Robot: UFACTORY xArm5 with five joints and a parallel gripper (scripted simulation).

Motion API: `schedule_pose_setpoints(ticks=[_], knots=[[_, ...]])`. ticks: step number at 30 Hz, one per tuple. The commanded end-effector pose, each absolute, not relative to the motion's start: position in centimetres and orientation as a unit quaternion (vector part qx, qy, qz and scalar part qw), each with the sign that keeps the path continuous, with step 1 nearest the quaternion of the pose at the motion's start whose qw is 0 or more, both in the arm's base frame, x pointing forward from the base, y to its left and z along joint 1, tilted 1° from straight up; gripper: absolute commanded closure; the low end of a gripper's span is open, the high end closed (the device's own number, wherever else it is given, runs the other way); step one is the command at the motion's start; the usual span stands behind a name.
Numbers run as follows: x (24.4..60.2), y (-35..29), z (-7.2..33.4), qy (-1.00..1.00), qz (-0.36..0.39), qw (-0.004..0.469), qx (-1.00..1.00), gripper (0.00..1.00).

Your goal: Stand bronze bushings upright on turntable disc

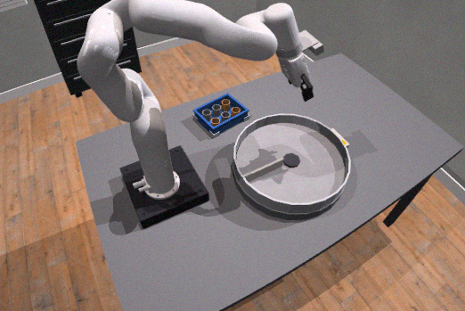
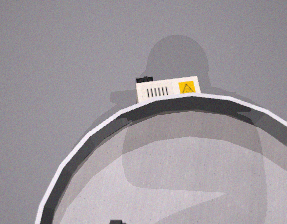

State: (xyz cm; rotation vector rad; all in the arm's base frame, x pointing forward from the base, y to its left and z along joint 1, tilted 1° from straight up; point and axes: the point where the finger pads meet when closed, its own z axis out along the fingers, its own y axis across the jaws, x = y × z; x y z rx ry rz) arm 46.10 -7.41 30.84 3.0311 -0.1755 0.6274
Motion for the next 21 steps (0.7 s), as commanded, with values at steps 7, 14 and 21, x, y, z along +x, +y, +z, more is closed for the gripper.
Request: schedule_pose_setpoints(ticks=[7,14,21], knots=[[46.2,-7.4,31.0,-0.057,0.204,0.021,0.977,0.00],[46.2,-7.4,31.0,-0.057,0.204,0.021,0.977,0.00],[41.8,-11.3,26.3,-0.182,0.126,0.012,0.975,0.00]])
